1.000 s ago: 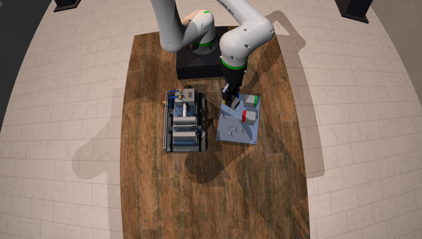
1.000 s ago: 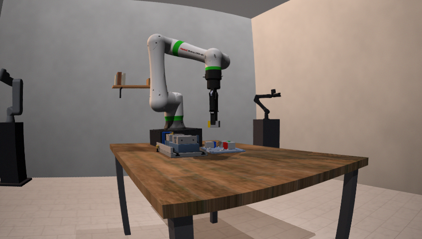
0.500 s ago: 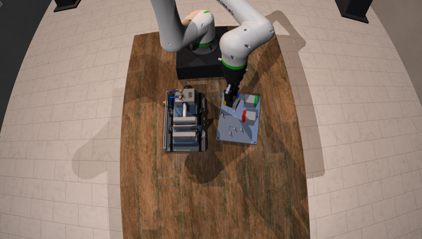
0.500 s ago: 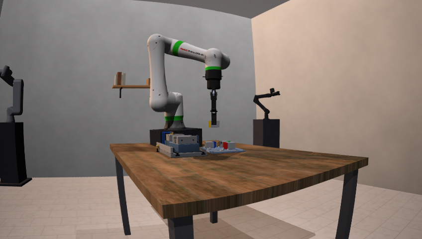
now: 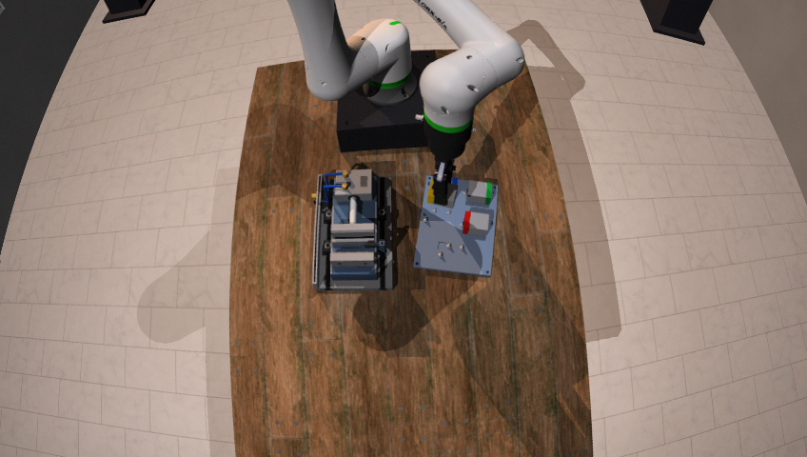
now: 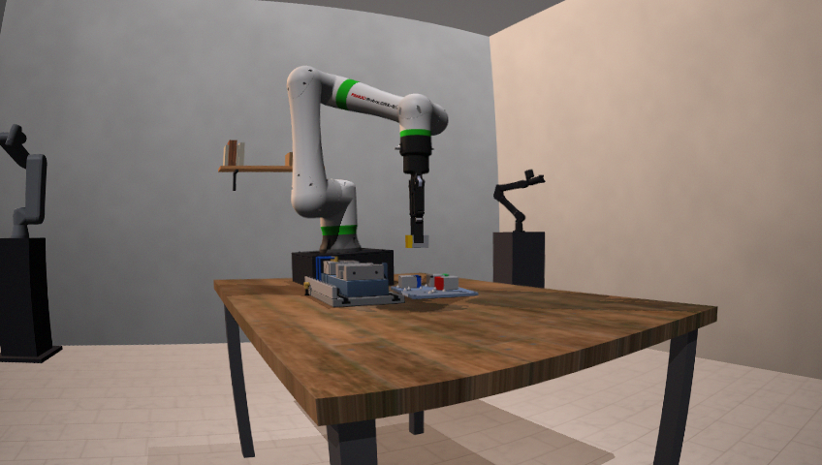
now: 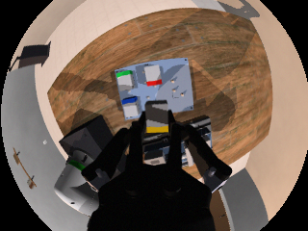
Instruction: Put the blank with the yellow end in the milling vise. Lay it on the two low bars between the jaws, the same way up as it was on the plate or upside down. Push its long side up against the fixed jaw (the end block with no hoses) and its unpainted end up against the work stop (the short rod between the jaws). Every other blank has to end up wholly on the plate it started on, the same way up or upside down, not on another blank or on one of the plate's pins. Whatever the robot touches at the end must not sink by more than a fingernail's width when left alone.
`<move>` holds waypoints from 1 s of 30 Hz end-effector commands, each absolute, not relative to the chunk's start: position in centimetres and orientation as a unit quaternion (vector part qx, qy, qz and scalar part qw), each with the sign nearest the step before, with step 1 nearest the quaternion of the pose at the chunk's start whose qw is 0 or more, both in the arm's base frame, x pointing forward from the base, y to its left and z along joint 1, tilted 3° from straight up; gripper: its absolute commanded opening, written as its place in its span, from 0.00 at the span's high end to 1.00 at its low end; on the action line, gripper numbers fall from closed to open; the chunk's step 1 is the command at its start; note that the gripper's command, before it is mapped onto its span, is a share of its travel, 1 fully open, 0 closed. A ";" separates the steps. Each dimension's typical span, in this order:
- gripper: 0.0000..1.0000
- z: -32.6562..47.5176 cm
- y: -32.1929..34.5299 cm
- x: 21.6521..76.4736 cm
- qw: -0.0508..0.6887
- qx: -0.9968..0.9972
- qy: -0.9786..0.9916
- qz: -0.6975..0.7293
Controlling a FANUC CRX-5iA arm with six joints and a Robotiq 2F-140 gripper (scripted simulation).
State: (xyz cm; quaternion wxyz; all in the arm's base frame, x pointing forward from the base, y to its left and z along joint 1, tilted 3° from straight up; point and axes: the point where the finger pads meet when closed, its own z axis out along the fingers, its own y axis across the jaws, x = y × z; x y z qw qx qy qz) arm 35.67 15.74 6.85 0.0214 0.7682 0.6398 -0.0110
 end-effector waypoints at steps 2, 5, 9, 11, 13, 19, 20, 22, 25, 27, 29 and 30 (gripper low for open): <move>0.90 6.9 15.8 35.7 0.020 0.751 0.660 -0.011; 0.90 6.9 15.8 35.7 0.021 0.744 0.668 -0.011; 0.90 6.9 15.8 35.7 0.020 0.723 0.690 -0.012; 0.90 6.9 15.8 35.7 0.019 0.713 0.701 -0.012; 0.90 6.9 15.8 35.7 0.019 0.702 0.712 -0.012; 0.90 6.9 15.8 35.7 0.018 0.674 0.738 -0.013; 0.90 6.9 15.8 35.7 0.018 0.674 0.738 -0.013; 0.90 6.9 15.2 36.0 0.019 0.677 0.736 -0.013; 0.90 6.9 14.3 36.5 0.019 0.676 0.737 -0.013; 0.90 6.9 13.7 36.8 0.018 0.675 0.737 -0.013; 0.90 6.9 13.1 37.1 0.018 0.674 0.738 -0.013; 0.90 6.9 12.8 37.3 0.018 0.674 0.739 -0.013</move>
